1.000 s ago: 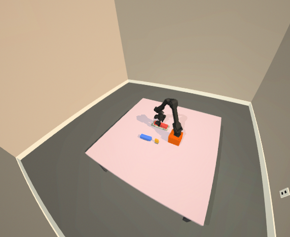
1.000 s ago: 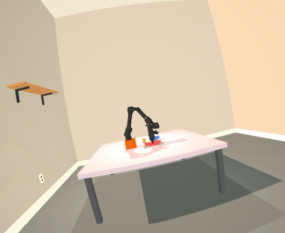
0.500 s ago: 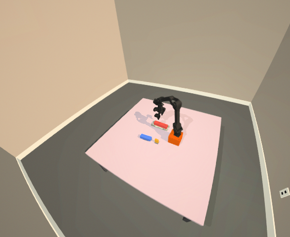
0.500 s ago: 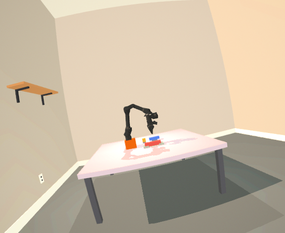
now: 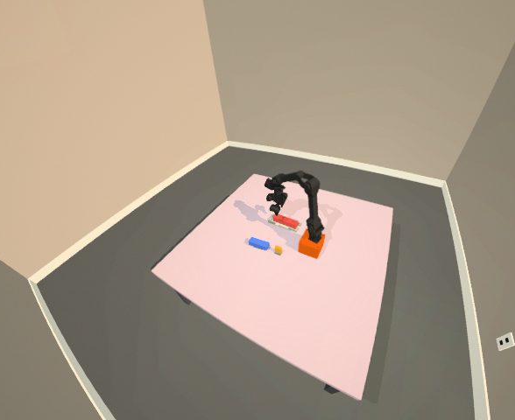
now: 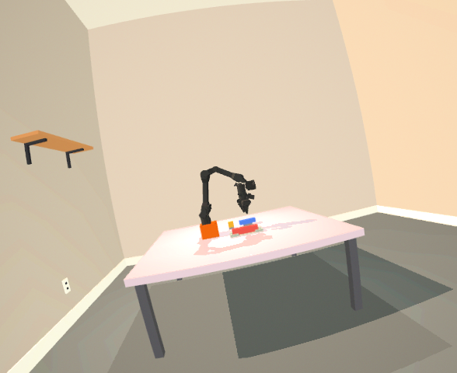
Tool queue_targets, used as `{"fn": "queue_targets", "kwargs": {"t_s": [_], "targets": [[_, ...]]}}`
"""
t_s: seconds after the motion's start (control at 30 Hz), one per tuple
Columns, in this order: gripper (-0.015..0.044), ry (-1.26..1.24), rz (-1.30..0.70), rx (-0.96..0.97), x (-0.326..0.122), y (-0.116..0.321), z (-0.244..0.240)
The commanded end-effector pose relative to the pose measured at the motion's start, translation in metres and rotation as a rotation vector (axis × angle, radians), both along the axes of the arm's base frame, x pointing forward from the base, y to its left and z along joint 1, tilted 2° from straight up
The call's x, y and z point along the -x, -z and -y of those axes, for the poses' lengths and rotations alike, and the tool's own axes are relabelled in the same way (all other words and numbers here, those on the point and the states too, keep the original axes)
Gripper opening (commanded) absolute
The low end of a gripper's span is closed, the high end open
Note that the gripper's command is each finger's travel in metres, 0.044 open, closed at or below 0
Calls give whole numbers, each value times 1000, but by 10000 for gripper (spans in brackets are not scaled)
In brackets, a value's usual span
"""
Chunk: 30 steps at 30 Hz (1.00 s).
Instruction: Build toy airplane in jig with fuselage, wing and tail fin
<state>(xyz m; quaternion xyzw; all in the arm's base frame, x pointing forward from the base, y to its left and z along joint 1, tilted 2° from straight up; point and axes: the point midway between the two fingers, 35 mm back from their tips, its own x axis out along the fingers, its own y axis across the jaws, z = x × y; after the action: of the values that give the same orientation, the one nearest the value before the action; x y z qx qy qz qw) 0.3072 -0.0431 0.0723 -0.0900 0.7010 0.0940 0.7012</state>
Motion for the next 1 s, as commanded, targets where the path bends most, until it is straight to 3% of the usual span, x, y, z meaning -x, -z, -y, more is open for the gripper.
{"fn": "queue_targets", "kwargs": {"t_s": [0.0,0.5,0.73,0.87,0.97], "targets": [[440,-24,-15,-12,-8,4,-49],[440,0,5,-23,10,7,-238],[440,3,5,-23,10,9,-241],[440,3,5,-23,10,48,-242],[440,3,5,-23,11,50,-242]]}}
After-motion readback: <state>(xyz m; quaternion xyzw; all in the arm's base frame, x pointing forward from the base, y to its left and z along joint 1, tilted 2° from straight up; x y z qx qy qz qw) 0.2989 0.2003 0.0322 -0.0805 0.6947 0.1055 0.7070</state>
